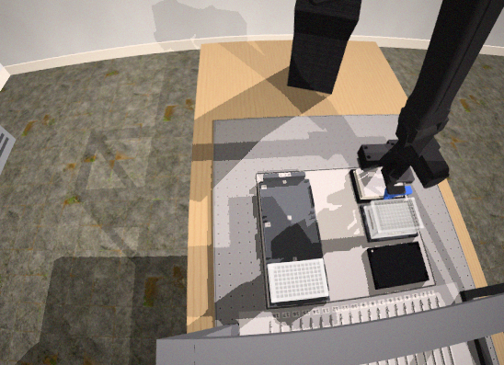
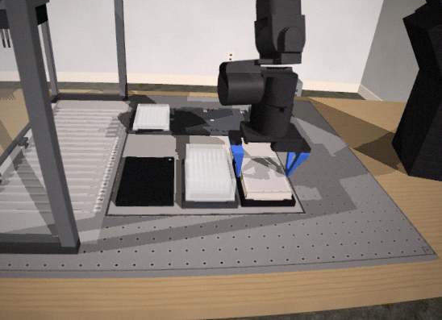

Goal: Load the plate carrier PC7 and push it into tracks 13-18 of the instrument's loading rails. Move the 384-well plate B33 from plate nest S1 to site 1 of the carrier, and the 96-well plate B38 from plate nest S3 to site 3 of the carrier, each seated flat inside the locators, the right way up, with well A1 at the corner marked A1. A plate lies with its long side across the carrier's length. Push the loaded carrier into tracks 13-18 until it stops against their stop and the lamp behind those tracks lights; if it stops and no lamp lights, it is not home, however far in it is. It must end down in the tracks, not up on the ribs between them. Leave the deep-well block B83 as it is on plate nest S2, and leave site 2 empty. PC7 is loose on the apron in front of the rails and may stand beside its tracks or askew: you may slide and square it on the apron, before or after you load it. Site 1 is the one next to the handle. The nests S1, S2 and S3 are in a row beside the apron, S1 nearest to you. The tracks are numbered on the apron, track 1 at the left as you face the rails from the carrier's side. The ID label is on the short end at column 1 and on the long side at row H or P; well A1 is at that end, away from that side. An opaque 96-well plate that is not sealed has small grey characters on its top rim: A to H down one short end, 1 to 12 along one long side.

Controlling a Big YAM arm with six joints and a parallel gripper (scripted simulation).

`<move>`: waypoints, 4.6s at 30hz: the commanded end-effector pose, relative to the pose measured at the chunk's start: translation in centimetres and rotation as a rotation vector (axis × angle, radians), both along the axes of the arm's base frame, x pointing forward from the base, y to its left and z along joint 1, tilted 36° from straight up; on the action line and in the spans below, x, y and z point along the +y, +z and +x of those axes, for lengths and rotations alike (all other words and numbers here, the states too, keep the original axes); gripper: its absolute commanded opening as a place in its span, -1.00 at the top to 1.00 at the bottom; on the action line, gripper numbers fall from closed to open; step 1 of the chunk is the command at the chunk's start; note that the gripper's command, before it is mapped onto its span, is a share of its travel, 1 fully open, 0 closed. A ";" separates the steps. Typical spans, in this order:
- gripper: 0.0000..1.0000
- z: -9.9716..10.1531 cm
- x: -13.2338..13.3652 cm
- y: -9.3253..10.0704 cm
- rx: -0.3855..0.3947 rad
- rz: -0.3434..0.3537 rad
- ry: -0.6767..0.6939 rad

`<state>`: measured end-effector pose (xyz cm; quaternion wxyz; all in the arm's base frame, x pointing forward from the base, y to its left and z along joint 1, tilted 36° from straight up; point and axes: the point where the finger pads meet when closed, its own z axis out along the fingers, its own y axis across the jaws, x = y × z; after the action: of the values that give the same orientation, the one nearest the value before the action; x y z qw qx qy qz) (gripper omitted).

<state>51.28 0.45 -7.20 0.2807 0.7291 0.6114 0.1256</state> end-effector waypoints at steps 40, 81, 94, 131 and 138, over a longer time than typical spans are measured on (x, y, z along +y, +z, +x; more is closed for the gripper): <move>-1.00 0.7 -1.6 -1.1 -0.003 -0.002 -0.015; -1.00 0.1 -1.5 -1.4 0.002 0.001 -0.023; -1.00 -0.5 -1.5 -1.8 0.009 0.001 -0.027; 1.00 0.6 -0.5 0.0 -0.005 0.000 -0.007; 1.00 0.6 -0.5 0.0 -0.005 0.000 -0.007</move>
<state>51.50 -0.16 -7.76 0.2793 0.7316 0.6094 0.1238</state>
